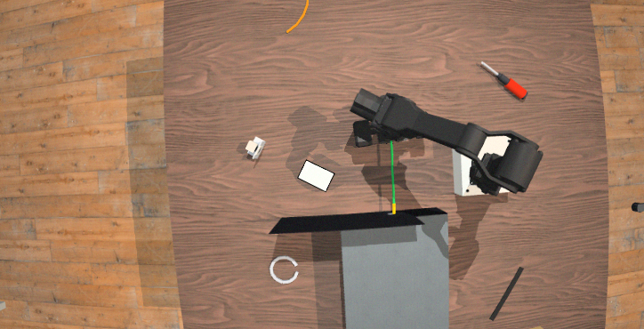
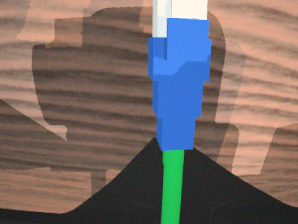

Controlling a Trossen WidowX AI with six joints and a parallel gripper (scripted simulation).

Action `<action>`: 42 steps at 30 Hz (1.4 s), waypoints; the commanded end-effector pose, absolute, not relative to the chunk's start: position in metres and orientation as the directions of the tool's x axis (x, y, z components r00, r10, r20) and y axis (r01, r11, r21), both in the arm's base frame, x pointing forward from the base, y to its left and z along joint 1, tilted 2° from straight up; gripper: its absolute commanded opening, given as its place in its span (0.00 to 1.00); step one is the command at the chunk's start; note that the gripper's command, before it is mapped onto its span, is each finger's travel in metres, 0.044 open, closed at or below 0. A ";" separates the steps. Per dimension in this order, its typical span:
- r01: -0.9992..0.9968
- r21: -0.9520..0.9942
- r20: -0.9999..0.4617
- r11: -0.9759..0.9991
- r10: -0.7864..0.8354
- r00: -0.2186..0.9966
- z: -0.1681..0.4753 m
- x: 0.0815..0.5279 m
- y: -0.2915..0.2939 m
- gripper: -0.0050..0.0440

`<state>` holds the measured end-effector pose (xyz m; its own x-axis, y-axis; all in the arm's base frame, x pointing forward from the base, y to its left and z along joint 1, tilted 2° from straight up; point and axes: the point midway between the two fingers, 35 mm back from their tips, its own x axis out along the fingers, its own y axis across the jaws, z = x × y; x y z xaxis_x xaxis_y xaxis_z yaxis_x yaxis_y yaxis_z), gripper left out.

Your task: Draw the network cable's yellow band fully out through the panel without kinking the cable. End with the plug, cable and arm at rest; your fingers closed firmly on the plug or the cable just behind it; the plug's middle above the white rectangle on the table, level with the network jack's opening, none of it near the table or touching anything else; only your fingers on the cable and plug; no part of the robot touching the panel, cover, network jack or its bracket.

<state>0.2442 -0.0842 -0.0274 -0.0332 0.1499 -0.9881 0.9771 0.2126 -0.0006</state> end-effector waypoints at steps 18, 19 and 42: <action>0.976 0.038 -0.996 0.213 0.083 0.021 -0.019 0.264 -0.137 0.00; 0.974 0.052 -0.994 0.223 0.106 0.029 -0.018 0.266 -0.128 0.00; 0.854 0.288 -0.958 0.434 0.127 0.258 0.000 0.340 -0.093 0.00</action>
